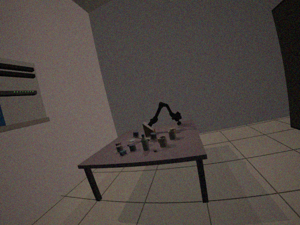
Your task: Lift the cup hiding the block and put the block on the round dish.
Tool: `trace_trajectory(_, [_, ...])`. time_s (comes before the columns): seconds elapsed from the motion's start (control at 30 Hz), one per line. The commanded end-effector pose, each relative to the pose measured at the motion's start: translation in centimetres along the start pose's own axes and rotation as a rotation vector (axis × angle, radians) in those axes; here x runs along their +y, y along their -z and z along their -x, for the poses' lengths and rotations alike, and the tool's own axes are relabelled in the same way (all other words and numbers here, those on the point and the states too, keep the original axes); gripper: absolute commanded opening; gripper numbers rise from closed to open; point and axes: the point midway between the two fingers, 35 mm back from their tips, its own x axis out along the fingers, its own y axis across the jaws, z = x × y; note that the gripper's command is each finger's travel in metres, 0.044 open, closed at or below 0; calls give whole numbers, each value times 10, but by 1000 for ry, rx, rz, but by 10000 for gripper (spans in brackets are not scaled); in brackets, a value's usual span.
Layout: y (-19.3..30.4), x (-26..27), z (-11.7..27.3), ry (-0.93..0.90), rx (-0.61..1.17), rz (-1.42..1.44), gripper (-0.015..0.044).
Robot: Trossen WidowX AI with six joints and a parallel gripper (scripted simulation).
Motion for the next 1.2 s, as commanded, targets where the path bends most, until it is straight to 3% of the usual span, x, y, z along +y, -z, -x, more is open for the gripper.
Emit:
trace_trajectory(0.0, [-26, -23, 17, 81, -63, -44, 440])
trace_trajectory(0.4, [-80, -102, 81, 342, -228, -154, 440])
trace_trajectory(0.83, [-111, -176, 179, 627, -393, -223, 440])
trace_trajectory(1.17, [-73, -236, 269, 888, -348, -284, 440])
